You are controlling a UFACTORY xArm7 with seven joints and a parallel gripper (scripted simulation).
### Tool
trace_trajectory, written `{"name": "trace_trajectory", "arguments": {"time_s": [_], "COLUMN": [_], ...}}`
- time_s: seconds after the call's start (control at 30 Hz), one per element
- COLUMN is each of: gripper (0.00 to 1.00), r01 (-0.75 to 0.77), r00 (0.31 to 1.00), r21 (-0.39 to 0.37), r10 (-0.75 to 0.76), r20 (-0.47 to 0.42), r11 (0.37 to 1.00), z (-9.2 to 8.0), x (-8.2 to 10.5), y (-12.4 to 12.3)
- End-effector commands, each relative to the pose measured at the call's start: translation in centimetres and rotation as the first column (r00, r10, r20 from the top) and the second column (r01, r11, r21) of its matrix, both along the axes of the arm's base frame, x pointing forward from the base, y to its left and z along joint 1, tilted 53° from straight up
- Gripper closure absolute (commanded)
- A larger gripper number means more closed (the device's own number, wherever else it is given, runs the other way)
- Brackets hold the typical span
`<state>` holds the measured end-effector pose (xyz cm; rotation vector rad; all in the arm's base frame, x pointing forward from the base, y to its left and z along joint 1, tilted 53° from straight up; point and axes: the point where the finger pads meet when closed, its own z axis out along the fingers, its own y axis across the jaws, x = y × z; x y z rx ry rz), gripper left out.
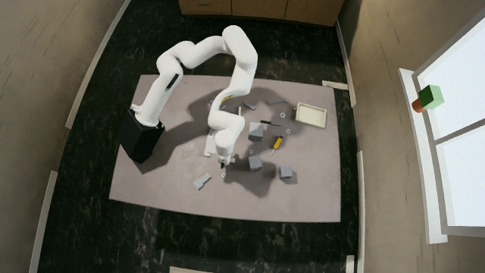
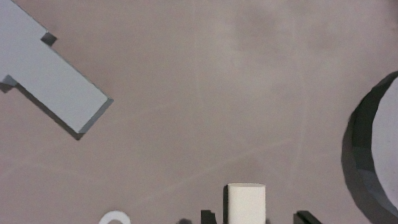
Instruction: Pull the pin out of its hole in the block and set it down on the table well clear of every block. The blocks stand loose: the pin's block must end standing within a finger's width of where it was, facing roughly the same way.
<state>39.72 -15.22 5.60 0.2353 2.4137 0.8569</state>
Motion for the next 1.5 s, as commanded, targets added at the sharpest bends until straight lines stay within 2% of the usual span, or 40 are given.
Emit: {"name": "trace_trajectory", "arguments": {"time_s": [0.0, 0.47, 0.93, 1.47], "gripper": [0.53, 0.53, 0.53, 0.53], "r01": [0.003, 0.004, 0.013, 0.006], "r00": [1.000, 1.000, 1.000, 1.000], "r21": [-0.001, -0.001, 0.001, -0.001], "r10": [-0.003, -0.004, -0.013, -0.006], "r20": [0.001, 0.001, 0.008, 0.002], "r11": [1.000, 1.000, 1.000, 1.000], "z": [0.5, 0.9, 2.5, 3.0], "x": [-0.6, -0.9, -2.4, -2.9], "y": [-0.5, -0.8, -2.2, -2.6]}}
